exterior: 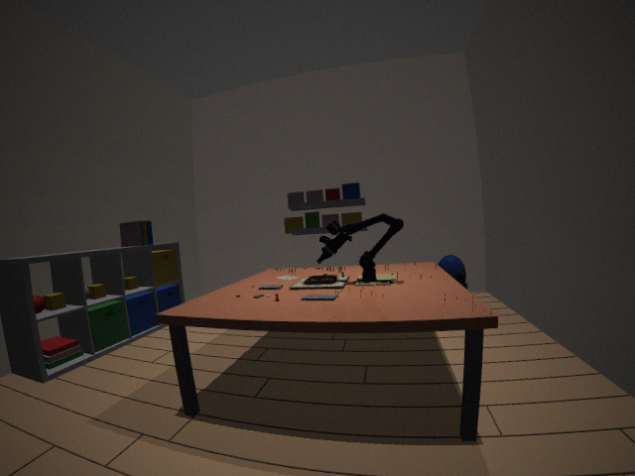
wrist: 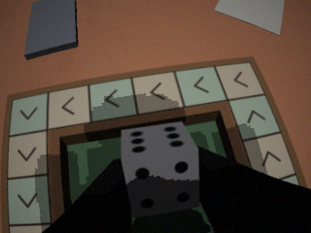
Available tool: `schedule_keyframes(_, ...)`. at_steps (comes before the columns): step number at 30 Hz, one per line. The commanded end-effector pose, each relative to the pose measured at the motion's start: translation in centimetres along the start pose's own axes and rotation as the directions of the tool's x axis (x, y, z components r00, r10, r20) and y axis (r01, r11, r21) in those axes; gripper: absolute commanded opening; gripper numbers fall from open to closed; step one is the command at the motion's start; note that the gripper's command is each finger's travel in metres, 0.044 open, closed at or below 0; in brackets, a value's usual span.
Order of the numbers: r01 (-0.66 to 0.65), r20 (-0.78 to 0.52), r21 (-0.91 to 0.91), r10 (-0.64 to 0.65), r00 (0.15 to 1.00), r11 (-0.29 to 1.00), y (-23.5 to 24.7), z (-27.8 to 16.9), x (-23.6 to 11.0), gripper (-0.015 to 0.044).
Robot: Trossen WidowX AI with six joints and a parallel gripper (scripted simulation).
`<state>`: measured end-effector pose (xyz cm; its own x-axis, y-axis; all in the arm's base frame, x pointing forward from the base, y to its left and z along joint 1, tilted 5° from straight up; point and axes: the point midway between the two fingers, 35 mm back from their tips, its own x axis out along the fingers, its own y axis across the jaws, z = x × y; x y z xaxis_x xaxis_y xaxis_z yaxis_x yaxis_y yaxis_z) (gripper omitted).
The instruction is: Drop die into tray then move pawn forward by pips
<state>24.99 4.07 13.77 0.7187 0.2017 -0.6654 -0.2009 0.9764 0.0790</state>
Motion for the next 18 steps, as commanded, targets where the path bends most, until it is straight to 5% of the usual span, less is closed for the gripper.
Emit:
schedule_keyframes(1,-0.005,0.004,-0.004,0.005,1.0,1.0,0.09,-0.01,-0.25,0.0)
schedule_keyframes(15,0.0,0.0,0.0,0.0,1.0,1.0,0.0,-0.02,-0.15,0.0)
schedule_keyframes(18,0.0,0.0,0.0,0.0,1.0,1.0,0.0,-0.02,-0.15,0.0079)
